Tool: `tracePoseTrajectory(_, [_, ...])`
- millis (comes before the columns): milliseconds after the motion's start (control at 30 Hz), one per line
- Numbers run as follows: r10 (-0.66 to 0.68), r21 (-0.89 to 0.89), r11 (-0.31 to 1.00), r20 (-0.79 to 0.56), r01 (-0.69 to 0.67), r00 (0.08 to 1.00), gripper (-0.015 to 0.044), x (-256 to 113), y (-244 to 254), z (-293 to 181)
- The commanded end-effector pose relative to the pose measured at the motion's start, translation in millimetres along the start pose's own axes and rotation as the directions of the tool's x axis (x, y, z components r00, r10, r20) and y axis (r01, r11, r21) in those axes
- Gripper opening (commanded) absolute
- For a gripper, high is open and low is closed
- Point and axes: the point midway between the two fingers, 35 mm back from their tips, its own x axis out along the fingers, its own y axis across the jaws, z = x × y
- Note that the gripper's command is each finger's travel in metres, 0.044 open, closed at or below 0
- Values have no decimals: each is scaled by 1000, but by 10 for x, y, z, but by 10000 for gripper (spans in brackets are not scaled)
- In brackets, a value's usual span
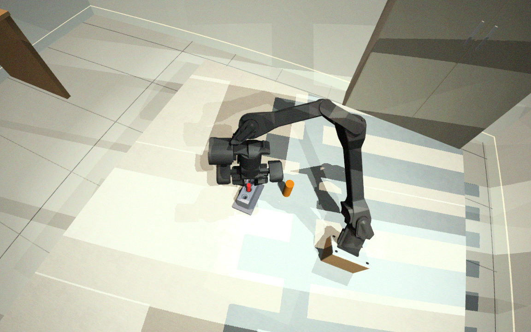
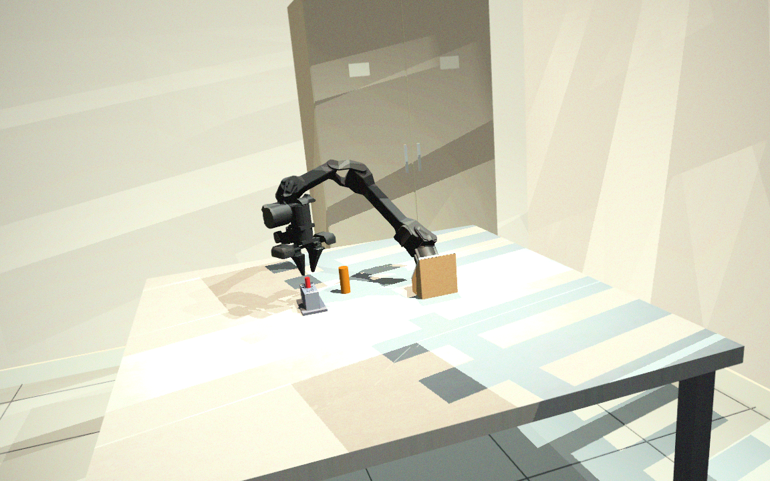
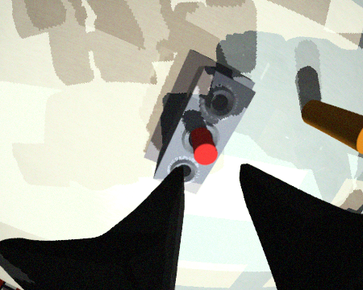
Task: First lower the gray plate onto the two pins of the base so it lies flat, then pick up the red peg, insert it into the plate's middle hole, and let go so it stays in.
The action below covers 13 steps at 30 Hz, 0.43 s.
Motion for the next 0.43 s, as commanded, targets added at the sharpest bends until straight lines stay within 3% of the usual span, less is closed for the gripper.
tracePoseTrajectory(0, [5, 6, 1000, 1, -5, 1000, 150, -37, -1, 0])
tracePoseTrajectory(400, [5, 6, 1000, 0, -5, 1000, 150, -101, -33, -7])
